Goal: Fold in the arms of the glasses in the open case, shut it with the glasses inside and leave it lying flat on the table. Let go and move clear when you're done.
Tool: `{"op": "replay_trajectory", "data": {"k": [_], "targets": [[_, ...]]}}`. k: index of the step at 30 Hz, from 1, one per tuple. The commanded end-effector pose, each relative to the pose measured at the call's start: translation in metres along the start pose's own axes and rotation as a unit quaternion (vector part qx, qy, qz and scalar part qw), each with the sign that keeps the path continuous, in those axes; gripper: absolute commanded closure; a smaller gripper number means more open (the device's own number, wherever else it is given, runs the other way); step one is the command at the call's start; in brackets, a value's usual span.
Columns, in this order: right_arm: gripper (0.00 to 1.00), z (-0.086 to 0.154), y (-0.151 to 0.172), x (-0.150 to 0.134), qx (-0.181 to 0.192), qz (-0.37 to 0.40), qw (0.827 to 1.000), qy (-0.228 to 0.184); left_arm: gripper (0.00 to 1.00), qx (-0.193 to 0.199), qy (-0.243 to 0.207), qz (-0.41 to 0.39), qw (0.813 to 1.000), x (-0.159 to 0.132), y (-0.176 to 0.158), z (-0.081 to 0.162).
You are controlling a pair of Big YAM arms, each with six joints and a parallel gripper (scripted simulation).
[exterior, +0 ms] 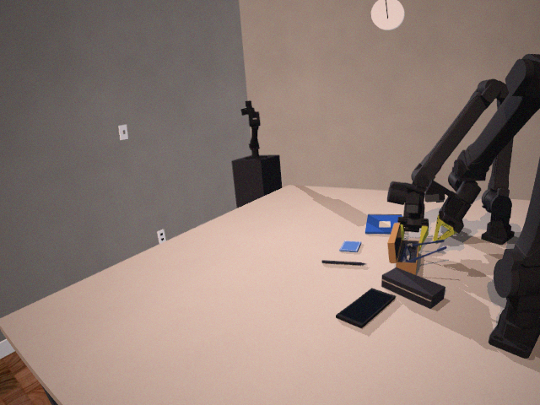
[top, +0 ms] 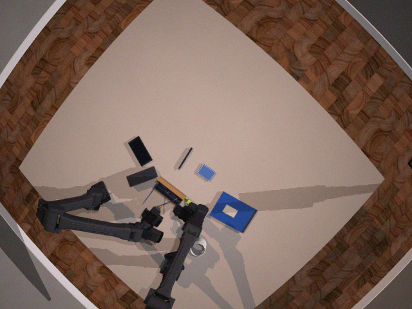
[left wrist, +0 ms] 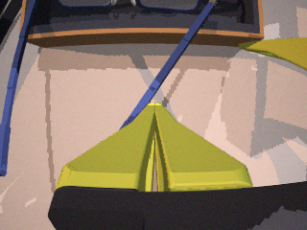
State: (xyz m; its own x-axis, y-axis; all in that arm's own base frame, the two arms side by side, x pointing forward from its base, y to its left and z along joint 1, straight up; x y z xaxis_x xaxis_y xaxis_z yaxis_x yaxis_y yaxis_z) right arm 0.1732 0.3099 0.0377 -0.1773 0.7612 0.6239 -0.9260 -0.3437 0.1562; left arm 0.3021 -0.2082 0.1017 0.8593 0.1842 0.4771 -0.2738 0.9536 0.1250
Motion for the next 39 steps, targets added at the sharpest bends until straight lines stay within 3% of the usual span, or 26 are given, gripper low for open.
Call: {"op": "replay_trajectory", "data": {"k": [1,22,39], "targets": [[0.43,0.000,-0.007,-0.004,0.002,-0.024,1.000,0.006,1.00,0.003,-0.001,0.001,1.000,0.007,0.004,0.000],[0.43,0.000,-0.007,-0.004,0.002,-0.024,1.000,0.006,1.00,-0.032,-0.024,0.003,0.999,0.019,-0.018,0.022],[0.43,0.000,-0.007,-0.004,0.002,-0.024,1.000,0.006,1.00,-0.016,-0.012,0.009,1.000,0.014,0.003,0.003]]}}
Point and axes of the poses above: on each arm, the point where the finger pads meet when closed, its own z axis back along the fingers, its own y axis across the jaws, x = y × z, the point moved 3 cm from there along z, back along the fingers, and after that the axes turned 14 degrees about -z, right-handed, at the moved point
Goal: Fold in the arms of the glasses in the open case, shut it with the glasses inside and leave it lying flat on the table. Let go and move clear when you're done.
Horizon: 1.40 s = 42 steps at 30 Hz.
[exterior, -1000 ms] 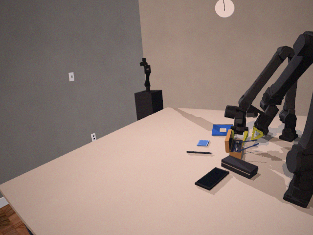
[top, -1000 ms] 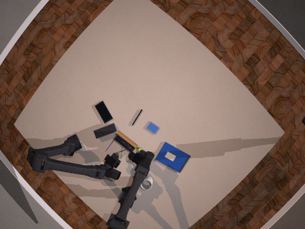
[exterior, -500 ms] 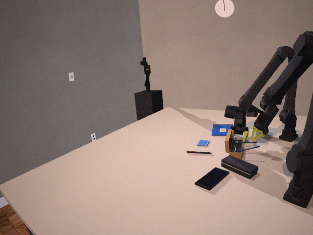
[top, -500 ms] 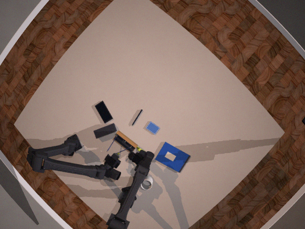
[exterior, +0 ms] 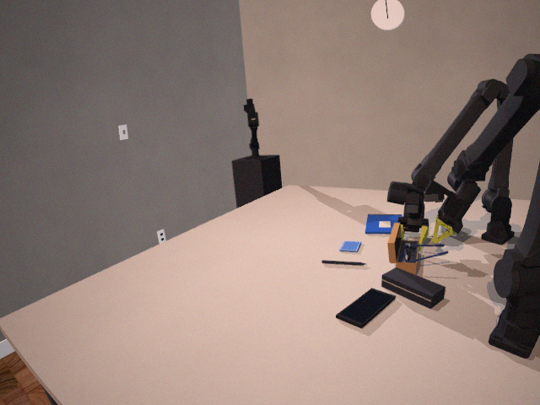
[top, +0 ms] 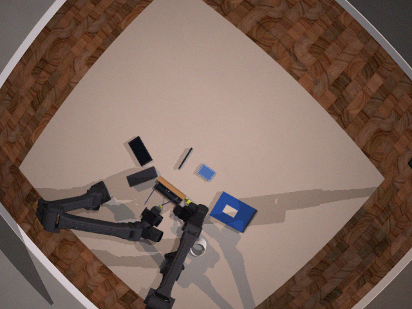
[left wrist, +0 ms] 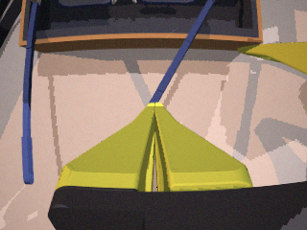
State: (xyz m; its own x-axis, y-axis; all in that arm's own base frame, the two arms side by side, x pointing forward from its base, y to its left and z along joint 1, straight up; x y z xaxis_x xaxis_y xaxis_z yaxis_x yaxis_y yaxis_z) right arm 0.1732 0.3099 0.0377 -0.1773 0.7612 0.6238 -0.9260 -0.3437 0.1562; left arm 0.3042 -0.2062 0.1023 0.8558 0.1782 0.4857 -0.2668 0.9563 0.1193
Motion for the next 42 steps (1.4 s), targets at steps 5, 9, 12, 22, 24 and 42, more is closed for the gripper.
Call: {"op": "replay_trajectory", "data": {"k": [5,9,12,22,24,42], "targets": [[0.43,0.000,-0.007,-0.004,0.002,-0.024,1.000,0.006,1.00,-0.009,-0.006,0.009,1.000,0.010,0.005,-0.001],[0.43,0.000,-0.007,-0.004,0.002,-0.024,1.000,0.006,1.00,-0.011,-0.007,0.010,1.000,0.010,0.008,-0.002],[0.43,0.000,-0.007,-0.004,0.002,-0.024,1.000,0.006,1.00,-0.011,-0.007,0.010,1.000,0.010,0.009,-0.003],[0.43,0.000,-0.007,-0.004,0.002,-0.024,1.000,0.006,1.00,-0.011,-0.007,0.010,1.000,0.009,0.015,-0.010],[0.43,0.000,-0.007,-0.004,0.002,-0.024,1.000,0.006,1.00,-0.011,-0.007,0.010,1.000,0.009,0.017,-0.011],[0.43,0.000,-0.007,-0.004,0.002,-0.024,1.000,0.006,1.00,-0.009,-0.007,0.009,1.000,0.007,0.028,-0.024]]}}
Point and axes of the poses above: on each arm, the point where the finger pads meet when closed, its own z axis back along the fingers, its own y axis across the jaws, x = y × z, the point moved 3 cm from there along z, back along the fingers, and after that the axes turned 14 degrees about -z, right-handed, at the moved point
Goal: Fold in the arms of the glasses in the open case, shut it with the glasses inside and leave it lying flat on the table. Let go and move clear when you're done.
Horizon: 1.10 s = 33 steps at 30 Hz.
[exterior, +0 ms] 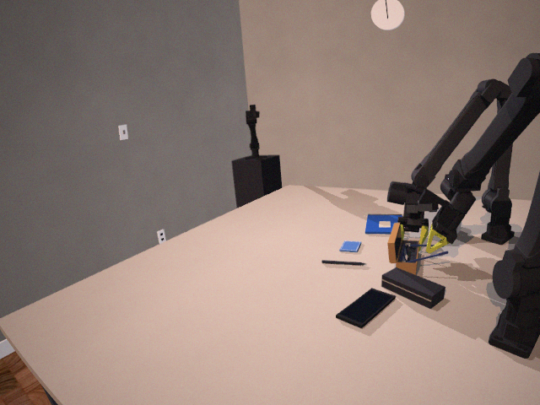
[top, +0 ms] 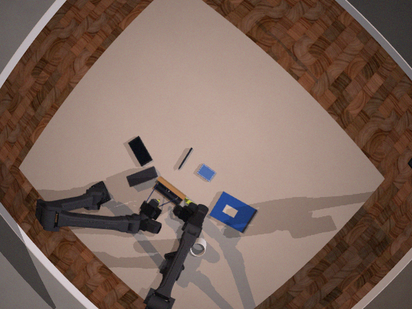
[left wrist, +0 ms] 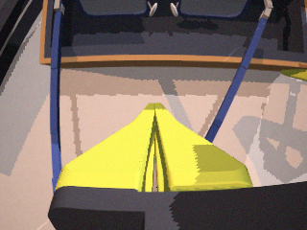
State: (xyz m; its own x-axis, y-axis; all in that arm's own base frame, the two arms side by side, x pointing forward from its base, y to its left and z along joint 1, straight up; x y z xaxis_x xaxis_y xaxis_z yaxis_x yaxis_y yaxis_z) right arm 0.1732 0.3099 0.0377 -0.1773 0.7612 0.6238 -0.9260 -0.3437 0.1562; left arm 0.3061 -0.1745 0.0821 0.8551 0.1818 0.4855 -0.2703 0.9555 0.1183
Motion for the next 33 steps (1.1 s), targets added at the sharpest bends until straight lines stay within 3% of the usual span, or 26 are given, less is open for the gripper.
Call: {"op": "replay_trajectory", "data": {"k": [1,13,17,18,33], "targets": [[0.43,0.000,-0.007,-0.004,0.002,-0.024,1.000,0.006,1.00,-0.009,-0.007,0.006,1.000,0.009,0.001,0.001],[0.43,0.000,-0.007,-0.004,0.002,-0.024,1.000,0.006,1.00,-0.025,-0.017,-0.004,1.000,0.019,-0.012,0.022],[0.43,0.000,-0.007,-0.004,0.002,-0.024,1.000,0.006,1.00,0.000,0.000,-0.005,1.000,0.006,-0.004,0.006],[0.43,0.000,-0.007,-0.004,0.002,-0.024,1.000,0.006,1.00,-0.021,-0.017,0.006,1.000,0.020,-0.012,0.026],[0.43,0.000,-0.007,-0.004,0.002,-0.024,1.000,0.006,1.00,-0.024,-0.018,0.007,1.000,0.019,-0.010,0.072]]}}
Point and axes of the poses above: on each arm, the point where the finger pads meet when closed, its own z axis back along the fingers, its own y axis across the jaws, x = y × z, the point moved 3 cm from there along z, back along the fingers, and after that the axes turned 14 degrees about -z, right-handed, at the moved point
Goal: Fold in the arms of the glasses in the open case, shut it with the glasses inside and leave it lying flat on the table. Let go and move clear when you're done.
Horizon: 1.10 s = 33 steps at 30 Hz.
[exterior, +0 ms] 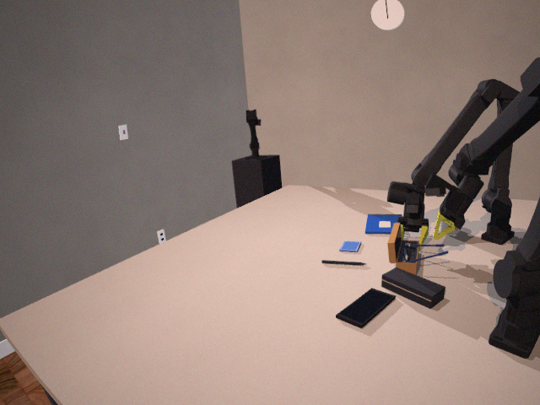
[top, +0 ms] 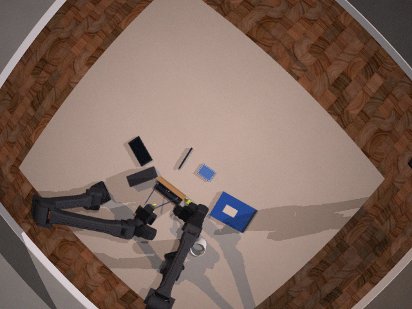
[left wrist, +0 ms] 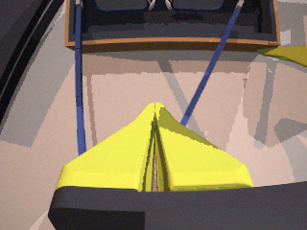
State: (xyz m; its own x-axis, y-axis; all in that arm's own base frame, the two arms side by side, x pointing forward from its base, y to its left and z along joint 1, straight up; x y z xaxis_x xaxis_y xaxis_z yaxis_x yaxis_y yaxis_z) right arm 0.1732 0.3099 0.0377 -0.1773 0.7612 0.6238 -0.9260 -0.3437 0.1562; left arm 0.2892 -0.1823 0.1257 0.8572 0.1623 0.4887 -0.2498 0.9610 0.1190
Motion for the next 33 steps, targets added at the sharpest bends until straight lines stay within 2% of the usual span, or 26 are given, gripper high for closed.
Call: {"op": "replay_trajectory", "data": {"k": [1,3,6,9,12,13,16,23,24,29,30,33], "targets": [[0.43,0.000,-0.007,-0.004,0.002,-0.024,1.000,0.006,1.00,-0.018,-0.015,0.016,1.000,0.014,-0.012,0.028],[0.43,0.000,-0.007,-0.004,0.002,-0.024,1.000,0.006,1.00,-0.018,-0.014,0.016,1.000,0.014,-0.012,0.035],[0.43,0.000,-0.007,-0.004,0.002,-0.024,1.000,0.006,1.00,-0.009,-0.008,0.012,1.000,0.010,-0.010,0.032],[0.43,0.000,-0.007,-0.004,0.002,-0.024,1.000,0.006,1.00,-0.018,-0.014,0.016,1.000,0.014,-0.012,0.049],[0.43,0.000,-0.007,-0.004,0.002,-0.024,1.000,0.006,1.00,-0.017,-0.013,0.016,1.000,0.014,-0.012,0.048],[0.00,0.000,-0.007,-0.004,0.002,-0.024,1.000,0.006,1.00,-0.012,-0.011,0.018,1.000,0.014,-0.011,0.044],[0.00,0.000,-0.010,-0.001,-0.004,-0.016,1.000,0.001,1.00,0.007,0.004,0.010,1.000,0.002,-0.003,0.029],[0.00,0.001,-0.008,0.008,-0.007,0.006,1.000,-0.005,1.00,-0.003,-0.001,0.017,1.000,0.007,-0.005,0.033],[0.00,-0.003,-0.009,0.009,-0.006,0.013,1.000,-0.005,1.00,0.007,0.005,0.015,1.000,0.002,0.000,0.027],[0.00,0.000,-0.010,0.012,-0.008,0.021,1.000,-0.008,1.00,0.004,0.003,0.012,1.000,0.004,0.000,0.025],[0.00,0.018,-0.016,0.018,-0.019,0.017,1.000,-0.013,1.00,0.003,0.003,0.011,1.000,0.004,-0.001,0.026],[0.00,0.029,-0.016,0.018,-0.020,0.017,1.000,-0.013,1.00,0.003,0.002,0.010,1.000,0.003,-0.001,0.026]]}}
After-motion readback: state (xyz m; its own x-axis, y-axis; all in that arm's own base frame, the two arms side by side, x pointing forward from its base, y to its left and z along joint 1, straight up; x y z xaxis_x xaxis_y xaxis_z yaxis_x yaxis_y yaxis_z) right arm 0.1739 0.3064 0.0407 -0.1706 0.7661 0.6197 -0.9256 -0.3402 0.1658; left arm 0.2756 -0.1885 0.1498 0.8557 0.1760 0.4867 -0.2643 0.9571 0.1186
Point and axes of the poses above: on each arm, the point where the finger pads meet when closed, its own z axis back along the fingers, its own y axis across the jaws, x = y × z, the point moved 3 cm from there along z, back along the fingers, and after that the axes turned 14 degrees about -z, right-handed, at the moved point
